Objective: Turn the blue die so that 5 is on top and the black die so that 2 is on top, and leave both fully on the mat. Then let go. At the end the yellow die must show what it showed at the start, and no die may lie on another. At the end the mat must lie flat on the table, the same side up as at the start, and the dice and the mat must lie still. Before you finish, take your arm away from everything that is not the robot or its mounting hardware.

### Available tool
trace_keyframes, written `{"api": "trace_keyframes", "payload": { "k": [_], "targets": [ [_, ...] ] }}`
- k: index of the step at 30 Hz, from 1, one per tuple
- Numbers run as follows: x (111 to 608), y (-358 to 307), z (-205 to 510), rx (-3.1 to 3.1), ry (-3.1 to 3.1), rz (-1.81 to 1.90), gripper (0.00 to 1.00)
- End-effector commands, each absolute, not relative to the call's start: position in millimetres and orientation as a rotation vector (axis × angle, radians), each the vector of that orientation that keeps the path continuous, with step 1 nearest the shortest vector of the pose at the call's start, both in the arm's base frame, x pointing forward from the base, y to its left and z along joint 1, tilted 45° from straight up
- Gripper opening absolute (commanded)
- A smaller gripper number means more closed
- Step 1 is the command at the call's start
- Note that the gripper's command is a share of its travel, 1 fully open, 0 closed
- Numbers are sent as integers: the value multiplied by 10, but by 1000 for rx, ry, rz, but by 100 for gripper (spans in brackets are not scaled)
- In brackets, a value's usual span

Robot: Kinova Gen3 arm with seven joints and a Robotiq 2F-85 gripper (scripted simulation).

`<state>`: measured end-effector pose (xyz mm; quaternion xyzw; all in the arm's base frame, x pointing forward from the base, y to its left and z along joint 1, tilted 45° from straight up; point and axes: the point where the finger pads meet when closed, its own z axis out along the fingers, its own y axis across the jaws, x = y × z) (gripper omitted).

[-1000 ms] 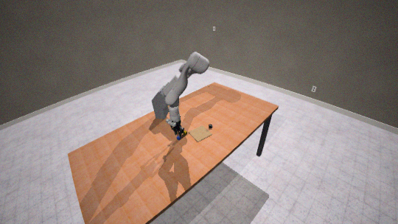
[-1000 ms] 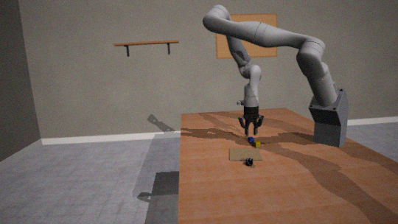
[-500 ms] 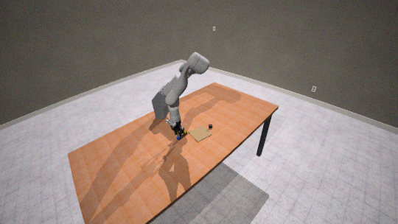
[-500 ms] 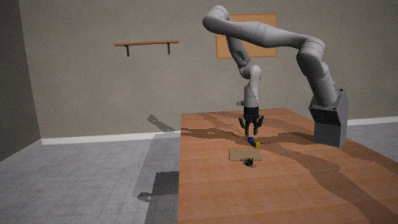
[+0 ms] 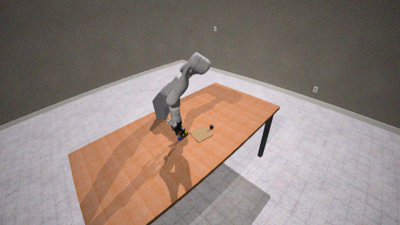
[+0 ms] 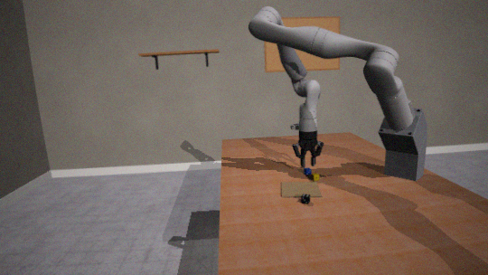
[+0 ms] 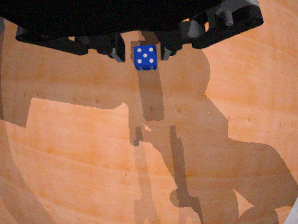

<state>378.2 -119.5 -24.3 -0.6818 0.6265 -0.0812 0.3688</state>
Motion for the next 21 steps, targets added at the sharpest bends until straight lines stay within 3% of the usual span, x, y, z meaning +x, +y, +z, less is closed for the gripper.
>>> {"api": "trace_keyframes", "payload": {
  "k": [1,21],
  "targets": [
    [3804,-1200,-240,-1749,1605,-215,41],
    [3818,-1207,-233,-1749,1605,-215,41]
  ]
}}
